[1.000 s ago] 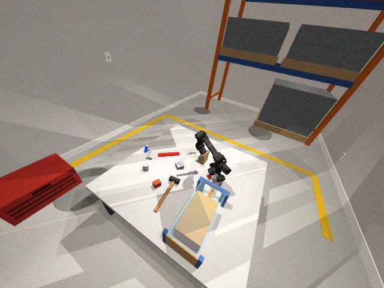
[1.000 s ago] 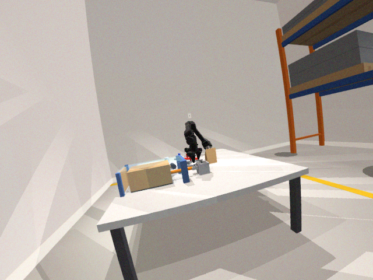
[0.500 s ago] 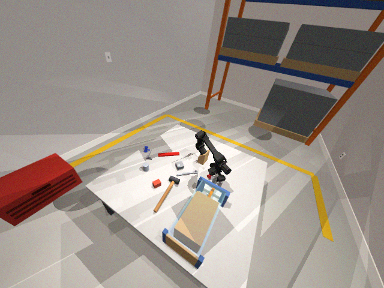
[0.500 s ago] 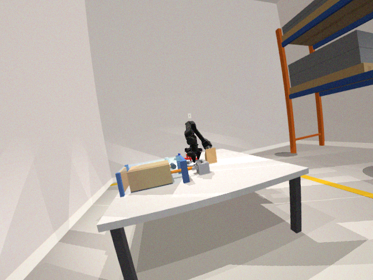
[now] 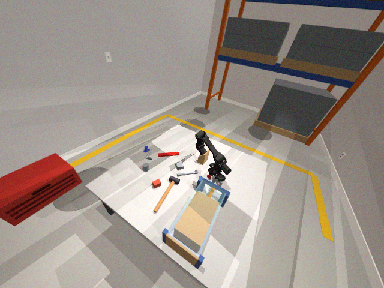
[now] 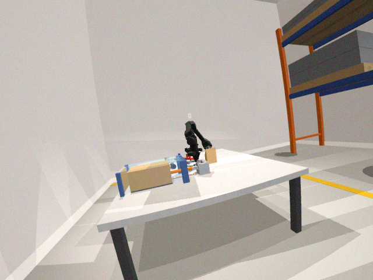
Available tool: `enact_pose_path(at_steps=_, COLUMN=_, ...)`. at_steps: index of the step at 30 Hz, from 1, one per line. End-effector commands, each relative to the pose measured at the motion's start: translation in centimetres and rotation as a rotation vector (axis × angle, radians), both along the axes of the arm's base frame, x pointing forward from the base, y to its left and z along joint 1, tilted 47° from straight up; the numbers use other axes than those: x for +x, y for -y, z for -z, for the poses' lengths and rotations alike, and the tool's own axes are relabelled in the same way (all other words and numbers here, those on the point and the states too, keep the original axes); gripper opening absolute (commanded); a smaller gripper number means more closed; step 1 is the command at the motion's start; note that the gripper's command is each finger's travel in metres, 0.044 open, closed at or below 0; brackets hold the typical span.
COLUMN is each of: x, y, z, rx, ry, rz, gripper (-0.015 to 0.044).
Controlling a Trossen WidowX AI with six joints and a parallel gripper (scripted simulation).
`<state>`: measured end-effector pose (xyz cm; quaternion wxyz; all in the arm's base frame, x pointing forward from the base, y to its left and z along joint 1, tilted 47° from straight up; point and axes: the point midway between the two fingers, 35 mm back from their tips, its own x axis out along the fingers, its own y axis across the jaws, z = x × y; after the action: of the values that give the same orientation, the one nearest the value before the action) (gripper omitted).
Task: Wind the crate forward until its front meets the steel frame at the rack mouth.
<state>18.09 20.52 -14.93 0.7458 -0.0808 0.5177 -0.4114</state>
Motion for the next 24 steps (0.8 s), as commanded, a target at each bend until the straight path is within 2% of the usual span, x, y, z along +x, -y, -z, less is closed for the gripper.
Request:
enact_pose_path(at_steps=1, x=0.19, y=-0.04, z=0.09, rx=0.007, ry=0.005, rz=0.003, gripper=0.0045)
enact_pose_path(at_steps=5, x=0.19, y=-0.04, z=0.09, rx=0.007, ry=0.005, rz=0.003, gripper=0.0)
enact_pose_path(at_steps=24, x=-0.37, y=-0.59, z=-0.18, rx=-0.041, ry=0.036, rz=-0.029, gripper=0.0)
